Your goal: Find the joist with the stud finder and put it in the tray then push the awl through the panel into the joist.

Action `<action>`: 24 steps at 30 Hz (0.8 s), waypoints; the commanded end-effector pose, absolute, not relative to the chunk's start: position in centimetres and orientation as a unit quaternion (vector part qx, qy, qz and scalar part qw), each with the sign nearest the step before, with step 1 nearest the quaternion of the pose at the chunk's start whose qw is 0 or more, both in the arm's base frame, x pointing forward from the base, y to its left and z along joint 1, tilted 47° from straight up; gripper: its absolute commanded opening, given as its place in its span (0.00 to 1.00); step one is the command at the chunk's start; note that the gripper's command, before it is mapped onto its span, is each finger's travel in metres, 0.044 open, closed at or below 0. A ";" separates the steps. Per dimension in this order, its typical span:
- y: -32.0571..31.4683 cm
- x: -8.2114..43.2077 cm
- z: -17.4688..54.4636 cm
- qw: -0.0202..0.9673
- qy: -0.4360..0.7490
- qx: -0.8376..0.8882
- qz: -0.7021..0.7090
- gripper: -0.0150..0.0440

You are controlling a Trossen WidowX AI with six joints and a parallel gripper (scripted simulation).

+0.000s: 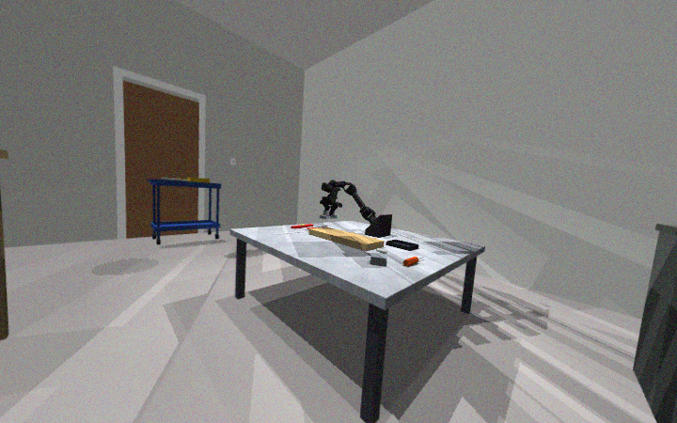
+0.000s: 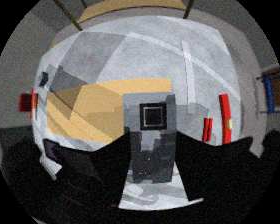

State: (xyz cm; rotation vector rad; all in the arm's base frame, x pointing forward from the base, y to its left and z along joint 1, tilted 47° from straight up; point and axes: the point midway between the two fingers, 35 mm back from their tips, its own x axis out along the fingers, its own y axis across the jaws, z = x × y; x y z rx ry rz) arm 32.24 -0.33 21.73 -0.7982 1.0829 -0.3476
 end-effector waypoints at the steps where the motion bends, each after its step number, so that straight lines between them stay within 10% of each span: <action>1: -0.3 34.5 22.1 0.772 0.493 -0.363 -0.169 0.25; 24: -2.1 35.5 20.3 0.773 0.493 -0.362 -0.170 0.25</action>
